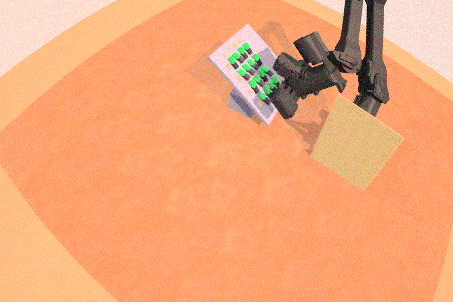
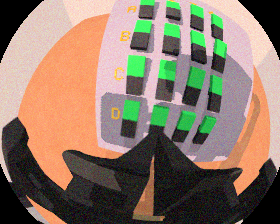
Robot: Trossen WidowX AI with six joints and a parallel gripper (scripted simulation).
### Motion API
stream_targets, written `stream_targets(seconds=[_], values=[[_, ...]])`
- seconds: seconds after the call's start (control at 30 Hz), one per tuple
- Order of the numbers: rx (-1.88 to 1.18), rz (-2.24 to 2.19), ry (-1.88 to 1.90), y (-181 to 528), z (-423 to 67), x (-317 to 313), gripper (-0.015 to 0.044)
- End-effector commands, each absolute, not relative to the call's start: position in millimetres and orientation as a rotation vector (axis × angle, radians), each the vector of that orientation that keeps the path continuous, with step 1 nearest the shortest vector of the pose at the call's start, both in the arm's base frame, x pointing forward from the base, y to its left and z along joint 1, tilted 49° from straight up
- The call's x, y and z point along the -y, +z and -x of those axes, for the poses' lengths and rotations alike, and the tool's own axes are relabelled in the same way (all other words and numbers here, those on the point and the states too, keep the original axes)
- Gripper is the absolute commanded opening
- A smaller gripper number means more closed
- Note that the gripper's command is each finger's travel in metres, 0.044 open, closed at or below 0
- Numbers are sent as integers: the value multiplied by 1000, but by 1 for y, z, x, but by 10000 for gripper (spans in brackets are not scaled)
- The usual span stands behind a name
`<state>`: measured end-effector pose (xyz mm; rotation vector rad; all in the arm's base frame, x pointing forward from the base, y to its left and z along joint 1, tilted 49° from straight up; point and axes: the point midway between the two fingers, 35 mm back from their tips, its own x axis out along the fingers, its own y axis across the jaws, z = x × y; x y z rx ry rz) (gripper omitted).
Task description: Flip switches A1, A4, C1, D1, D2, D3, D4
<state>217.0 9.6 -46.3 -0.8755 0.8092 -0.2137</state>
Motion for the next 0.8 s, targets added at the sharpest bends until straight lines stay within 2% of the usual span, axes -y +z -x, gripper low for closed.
stream_targets(seconds=[0.0, 0.43, 0.77], values=[[-810, 875, -212, -46, -217, -10, 0], [-838, 872, -217, -12, -175, -43, 0], [-837, 872, -218, -10, -175, -44, 0]])
